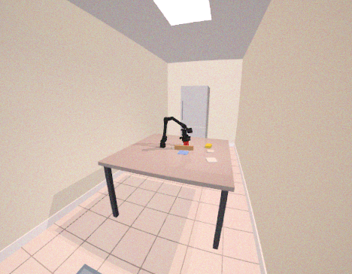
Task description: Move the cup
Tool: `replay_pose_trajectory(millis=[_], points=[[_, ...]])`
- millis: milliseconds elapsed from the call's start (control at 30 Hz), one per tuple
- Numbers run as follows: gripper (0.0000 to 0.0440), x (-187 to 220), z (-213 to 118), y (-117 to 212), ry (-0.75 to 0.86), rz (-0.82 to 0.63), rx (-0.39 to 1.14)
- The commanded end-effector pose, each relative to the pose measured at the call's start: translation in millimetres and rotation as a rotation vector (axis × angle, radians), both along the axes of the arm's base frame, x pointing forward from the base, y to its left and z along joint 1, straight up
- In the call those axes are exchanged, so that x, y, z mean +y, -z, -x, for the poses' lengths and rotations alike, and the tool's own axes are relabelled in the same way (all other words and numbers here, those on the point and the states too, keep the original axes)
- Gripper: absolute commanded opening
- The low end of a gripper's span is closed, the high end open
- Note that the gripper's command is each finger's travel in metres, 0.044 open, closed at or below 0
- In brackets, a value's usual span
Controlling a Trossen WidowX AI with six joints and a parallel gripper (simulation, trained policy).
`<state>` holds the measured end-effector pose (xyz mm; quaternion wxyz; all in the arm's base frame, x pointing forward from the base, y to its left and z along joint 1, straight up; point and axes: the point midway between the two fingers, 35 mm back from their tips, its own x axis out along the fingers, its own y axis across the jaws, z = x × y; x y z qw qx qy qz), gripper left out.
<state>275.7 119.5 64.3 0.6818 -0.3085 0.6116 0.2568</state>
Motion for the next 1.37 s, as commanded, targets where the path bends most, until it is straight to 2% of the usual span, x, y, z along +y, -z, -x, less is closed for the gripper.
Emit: replay_pose_trajectory(millis=[0, 133, 300, 900, 1333], points=[[0.0033, -1.3, 1.5, 5.2, 0.012, 0.005, -0.009], [0.0051, -2.1, 1.2, 8.3, 0.024, -0.001, -0.018], [0.011, -0.6, -4.1, -0.2, 0.033, -0.034, -0.057], [0.0173, -1.0, 7.0, -27.5, 0.024, -0.132, -0.124], [0.0257, -1.2, 11.9, -53.5, 0.027, -0.195, -0.197]])
